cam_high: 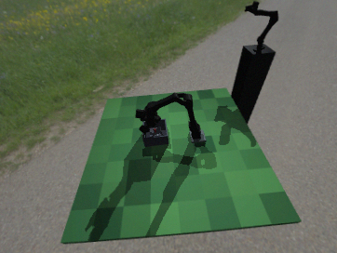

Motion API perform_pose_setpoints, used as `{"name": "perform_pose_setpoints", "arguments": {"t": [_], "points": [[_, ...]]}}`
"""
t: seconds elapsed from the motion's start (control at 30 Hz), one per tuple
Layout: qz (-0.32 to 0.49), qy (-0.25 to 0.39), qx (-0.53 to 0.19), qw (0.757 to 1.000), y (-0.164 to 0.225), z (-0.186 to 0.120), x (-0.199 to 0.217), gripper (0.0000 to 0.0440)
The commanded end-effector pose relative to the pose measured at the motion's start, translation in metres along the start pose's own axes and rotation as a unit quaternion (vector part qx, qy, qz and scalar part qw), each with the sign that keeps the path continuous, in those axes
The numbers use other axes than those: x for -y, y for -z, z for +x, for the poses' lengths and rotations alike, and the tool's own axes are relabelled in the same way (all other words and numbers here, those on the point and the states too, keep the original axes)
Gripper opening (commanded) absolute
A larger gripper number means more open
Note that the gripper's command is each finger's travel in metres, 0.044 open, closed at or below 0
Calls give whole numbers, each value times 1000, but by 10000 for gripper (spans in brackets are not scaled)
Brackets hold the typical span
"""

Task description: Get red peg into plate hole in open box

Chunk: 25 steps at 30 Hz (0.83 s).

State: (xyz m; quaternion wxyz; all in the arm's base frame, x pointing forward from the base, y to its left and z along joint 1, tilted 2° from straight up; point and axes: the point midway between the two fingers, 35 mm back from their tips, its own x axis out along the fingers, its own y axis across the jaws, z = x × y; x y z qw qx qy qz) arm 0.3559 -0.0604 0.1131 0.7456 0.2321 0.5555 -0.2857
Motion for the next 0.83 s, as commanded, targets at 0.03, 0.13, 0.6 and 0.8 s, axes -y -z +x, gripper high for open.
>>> {"name": "perform_pose_setpoints", "arguments": {"t": [0.03,0.13,0.6,0.8], "points": [[-3,-11,-15,1000,-8,-8,-12,409],[-1,-22,-26,999,-12,-14,-21,440],[-9,-82,-36,996,-27,-46,-67,440],[-11,-88,-30,996,-30,-50,-71,440]]}}
